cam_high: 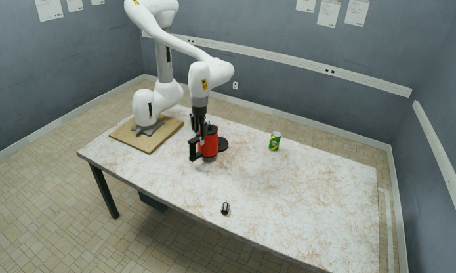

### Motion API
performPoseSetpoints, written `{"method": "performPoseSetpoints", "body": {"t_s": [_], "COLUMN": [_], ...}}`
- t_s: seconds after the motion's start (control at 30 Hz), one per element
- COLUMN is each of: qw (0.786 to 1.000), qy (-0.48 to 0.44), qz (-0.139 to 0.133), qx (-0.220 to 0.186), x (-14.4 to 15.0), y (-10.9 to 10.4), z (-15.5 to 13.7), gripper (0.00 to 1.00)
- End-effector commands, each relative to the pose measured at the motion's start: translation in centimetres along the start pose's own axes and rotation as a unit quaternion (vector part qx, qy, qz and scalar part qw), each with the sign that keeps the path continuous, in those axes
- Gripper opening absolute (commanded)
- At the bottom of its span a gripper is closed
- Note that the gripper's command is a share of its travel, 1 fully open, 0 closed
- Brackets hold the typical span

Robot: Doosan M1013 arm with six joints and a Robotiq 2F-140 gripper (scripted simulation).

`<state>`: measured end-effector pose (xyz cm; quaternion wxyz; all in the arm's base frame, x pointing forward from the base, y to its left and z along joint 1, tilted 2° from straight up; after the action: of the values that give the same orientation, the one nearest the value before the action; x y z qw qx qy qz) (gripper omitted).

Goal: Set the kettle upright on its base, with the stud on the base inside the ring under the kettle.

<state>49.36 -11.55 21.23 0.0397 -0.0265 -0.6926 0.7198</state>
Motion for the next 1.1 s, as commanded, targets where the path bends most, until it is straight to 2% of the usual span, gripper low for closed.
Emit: {"method": "performPoseSetpoints", "body": {"t_s": [0.0, 0.5, 1.07], "qw": [1.000, 1.000, 1.000], "qy": [0.000, 0.000, 0.000], "qz": [0.001, 0.001, 0.001], "qx": [0.000, 0.000, 0.000], "x": [0.0, 0.5, 0.9], "y": [-0.1, -0.1, -0.1], "z": [-0.3, -5.5, -9.7], "gripper": [0.10, 0.10, 0.10]}}
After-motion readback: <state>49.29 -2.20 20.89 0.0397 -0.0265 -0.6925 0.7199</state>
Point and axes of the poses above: the point where the finger pads meet when closed, its own y axis out along the fingers, its own x axis across the jaws, z = x × y, the point moved 6 cm from there along -y, back along the fingers, and after that the axes turned 11 degrees about -y, right-handed, at the moved point
